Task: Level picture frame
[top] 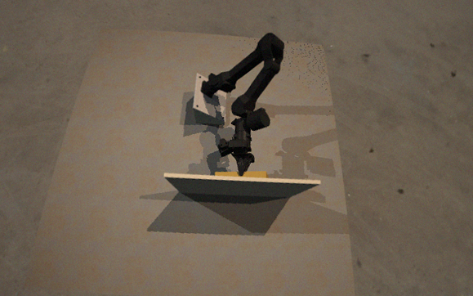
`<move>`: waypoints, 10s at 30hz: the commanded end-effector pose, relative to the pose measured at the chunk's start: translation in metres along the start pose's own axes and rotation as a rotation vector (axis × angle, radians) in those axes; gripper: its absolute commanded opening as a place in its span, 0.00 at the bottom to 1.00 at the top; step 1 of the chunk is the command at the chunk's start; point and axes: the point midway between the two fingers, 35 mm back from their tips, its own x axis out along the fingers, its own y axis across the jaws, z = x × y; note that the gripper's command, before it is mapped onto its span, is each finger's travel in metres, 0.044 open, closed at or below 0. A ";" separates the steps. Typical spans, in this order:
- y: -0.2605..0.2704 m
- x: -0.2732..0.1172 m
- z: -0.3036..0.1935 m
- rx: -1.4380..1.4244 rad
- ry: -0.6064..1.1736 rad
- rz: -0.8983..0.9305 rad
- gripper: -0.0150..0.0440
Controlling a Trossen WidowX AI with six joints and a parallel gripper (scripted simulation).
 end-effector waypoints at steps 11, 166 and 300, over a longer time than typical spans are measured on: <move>0.005 0.000 -0.003 0.004 0.004 0.017 0.25; -0.007 -0.098 -0.015 -0.023 0.001 0.018 0.69; -0.009 -0.120 -0.003 -0.138 -0.003 0.013 0.69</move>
